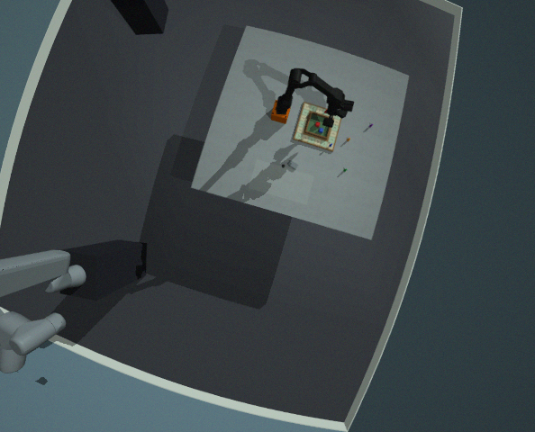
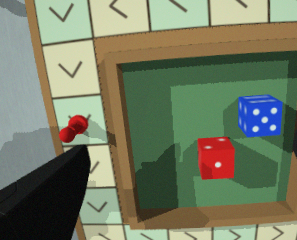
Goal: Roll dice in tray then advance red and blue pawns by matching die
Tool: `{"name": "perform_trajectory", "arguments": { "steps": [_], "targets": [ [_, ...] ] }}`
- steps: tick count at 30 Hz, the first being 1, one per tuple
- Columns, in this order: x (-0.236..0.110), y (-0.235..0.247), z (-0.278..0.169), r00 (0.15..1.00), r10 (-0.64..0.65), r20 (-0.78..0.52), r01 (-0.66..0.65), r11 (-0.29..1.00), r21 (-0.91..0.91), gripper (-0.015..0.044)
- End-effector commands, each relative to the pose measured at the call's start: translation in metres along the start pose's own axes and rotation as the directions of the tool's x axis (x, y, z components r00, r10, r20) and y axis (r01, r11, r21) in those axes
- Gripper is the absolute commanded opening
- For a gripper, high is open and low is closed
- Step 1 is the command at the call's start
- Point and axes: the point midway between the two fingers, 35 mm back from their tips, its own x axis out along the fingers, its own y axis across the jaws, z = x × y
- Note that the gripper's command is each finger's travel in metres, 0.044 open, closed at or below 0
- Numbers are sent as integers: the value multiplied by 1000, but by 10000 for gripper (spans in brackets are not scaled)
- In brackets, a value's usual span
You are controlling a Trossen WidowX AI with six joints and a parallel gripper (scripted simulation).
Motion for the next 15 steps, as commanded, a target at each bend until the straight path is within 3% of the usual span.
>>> {"name": "perform_trajectory", "arguments": {
  "steps": [1, 3, 5, 10, 12, 15],
  "targets": [
    [6, 10, -1, 993, -31, -112, 31, 1000, -6, 440],
    [3, 4, 0, 999, -6, -34, 6, 1000, -4, 440],
    [6, 13, -1, 999, -6, -43, 3, 998, -63, 387],
    [32, 80, -15, 994, -19, -106, -33, 881, -471, 256],
    [35, 89, -19, 993, -23, -114, -40, 852, -522, 204],
    [35, 89, -19, 993, -23, -114, -40, 852, -522, 200]
  ]
}}
